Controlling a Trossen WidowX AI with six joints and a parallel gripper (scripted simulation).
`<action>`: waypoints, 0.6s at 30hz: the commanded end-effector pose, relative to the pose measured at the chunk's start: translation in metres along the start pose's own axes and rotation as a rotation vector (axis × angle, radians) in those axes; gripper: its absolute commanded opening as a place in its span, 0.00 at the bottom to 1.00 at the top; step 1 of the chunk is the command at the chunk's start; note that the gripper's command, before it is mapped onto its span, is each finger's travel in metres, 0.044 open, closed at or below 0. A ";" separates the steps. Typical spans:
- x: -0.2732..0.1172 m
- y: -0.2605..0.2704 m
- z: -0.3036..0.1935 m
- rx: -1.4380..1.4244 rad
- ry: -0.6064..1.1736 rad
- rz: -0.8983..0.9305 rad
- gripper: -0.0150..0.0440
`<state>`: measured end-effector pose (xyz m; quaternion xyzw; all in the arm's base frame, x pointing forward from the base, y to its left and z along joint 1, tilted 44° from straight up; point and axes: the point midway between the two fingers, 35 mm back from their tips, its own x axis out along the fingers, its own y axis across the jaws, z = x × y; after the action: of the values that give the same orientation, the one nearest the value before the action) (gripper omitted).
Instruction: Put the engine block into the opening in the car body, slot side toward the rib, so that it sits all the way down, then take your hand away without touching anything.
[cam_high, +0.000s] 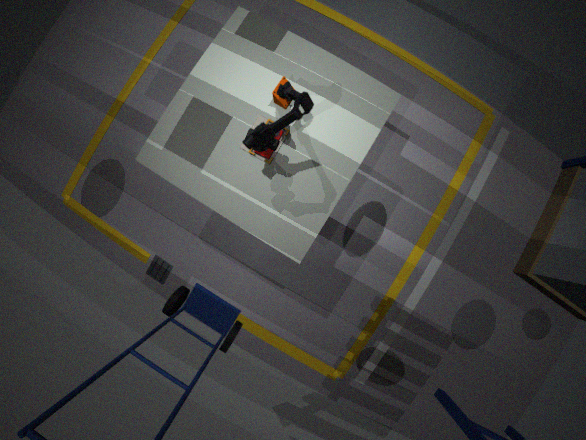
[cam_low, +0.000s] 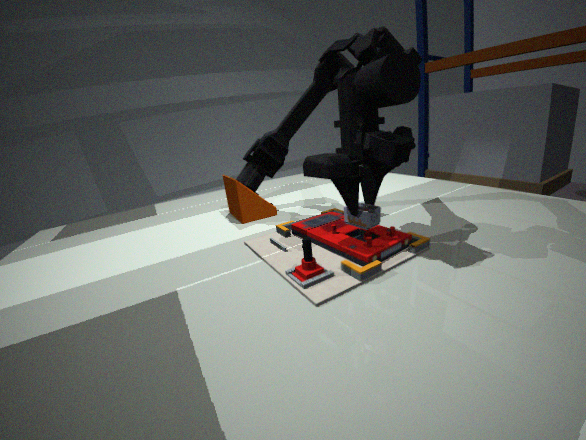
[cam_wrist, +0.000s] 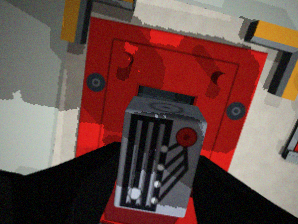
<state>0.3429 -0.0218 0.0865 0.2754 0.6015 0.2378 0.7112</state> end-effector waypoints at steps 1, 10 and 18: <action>0.002 0.001 0.000 0.039 0.001 0.004 0.52; 0.004 0.001 0.000 0.061 0.001 0.004 0.52; 0.005 0.001 0.000 0.038 0.001 0.004 0.52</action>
<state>0.3435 -0.0192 0.0839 0.2927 0.6069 0.2229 0.7045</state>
